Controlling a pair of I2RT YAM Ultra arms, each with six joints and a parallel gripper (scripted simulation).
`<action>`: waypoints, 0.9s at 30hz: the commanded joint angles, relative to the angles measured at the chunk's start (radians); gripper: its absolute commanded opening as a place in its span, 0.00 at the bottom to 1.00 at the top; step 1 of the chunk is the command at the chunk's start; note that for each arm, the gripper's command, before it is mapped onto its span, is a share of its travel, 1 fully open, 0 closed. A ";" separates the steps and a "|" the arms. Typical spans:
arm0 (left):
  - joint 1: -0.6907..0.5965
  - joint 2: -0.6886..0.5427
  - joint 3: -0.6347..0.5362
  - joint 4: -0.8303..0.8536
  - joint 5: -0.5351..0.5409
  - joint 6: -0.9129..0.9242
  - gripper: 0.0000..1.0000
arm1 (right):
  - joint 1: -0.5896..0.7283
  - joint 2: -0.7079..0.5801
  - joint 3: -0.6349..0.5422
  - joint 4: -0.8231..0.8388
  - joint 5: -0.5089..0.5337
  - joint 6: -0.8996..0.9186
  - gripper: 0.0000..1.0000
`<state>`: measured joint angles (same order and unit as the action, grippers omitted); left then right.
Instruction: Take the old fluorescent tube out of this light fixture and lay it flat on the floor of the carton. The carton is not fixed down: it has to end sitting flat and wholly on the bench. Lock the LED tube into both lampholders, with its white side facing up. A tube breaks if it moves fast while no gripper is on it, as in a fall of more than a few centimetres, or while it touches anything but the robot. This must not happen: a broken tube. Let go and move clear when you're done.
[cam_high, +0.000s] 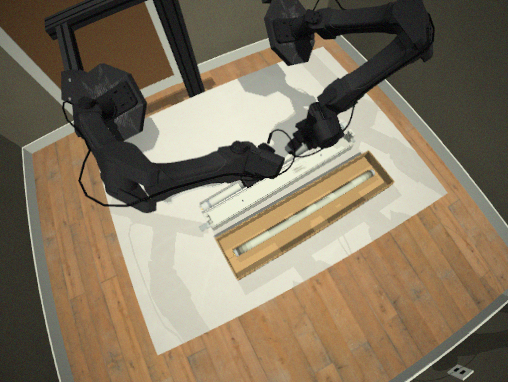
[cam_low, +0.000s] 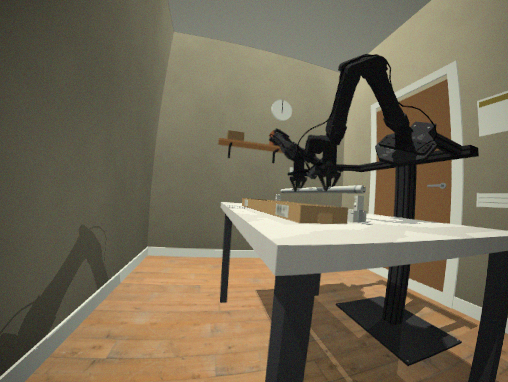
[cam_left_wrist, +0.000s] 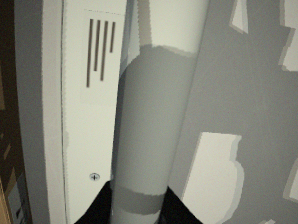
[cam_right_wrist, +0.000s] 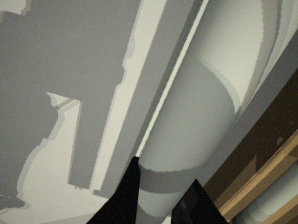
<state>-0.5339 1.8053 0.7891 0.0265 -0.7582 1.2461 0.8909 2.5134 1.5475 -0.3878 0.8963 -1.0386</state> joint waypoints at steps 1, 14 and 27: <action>-0.018 -0.013 0.024 0.013 0.045 0.007 0.11 | 0.026 0.000 0.021 -0.016 -0.037 -0.005 0.11; -0.006 -0.036 0.068 -0.044 0.052 0.025 0.11 | 0.020 0.037 0.078 -0.057 -0.040 -0.014 0.11; 0.008 -0.029 0.111 -0.074 0.060 0.045 0.11 | 0.002 0.050 0.137 -0.092 -0.044 -0.019 0.11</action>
<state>-0.5079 1.7985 0.8707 -0.0437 -0.7429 1.2835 0.8814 2.5381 1.6550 -0.4564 0.8948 -1.0489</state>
